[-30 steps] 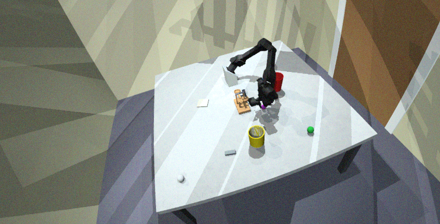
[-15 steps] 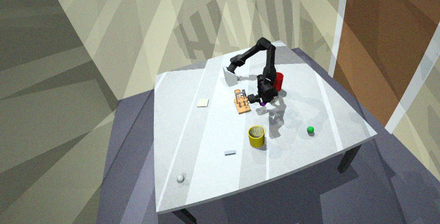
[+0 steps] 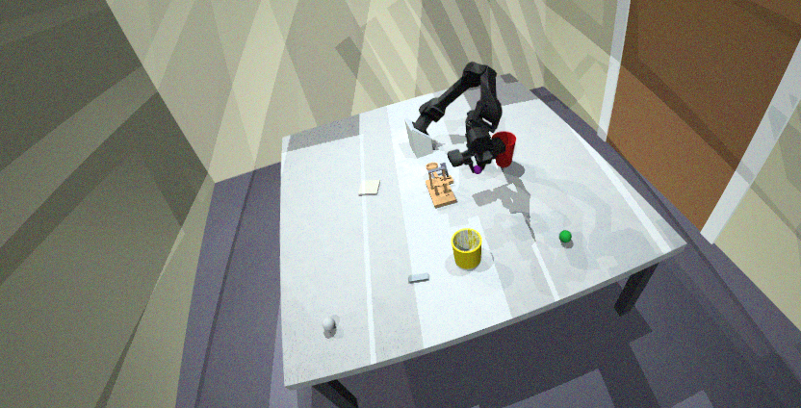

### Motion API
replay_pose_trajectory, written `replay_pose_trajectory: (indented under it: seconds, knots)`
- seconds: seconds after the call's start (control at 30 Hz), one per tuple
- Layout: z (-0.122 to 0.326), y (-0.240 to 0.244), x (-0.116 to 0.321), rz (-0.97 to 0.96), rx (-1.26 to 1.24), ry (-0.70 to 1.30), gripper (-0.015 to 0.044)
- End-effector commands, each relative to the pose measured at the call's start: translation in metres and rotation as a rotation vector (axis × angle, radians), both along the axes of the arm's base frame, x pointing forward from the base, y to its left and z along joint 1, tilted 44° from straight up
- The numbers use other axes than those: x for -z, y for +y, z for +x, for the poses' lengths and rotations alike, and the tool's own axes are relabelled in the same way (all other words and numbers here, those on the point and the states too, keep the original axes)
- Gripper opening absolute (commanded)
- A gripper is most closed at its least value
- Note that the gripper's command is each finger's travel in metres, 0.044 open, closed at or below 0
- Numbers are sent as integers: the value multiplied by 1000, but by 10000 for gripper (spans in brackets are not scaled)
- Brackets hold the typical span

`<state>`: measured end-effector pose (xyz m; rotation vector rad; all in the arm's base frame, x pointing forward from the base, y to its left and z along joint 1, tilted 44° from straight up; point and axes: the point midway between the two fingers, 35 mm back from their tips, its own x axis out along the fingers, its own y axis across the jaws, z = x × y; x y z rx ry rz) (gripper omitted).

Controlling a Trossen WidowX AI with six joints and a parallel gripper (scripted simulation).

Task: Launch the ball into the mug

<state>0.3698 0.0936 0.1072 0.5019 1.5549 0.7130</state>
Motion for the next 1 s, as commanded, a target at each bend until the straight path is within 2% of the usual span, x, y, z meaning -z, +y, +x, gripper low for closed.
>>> replay_pose_trajectory:
  seconds: [0.0,0.5,0.97]
  knots:
    - [-1,-3,-2,-6,-6,-4,0]
    - [-38,-48,45,-86,-51,45,0]
    - [-94,-79,80,-107,-94,131,0]
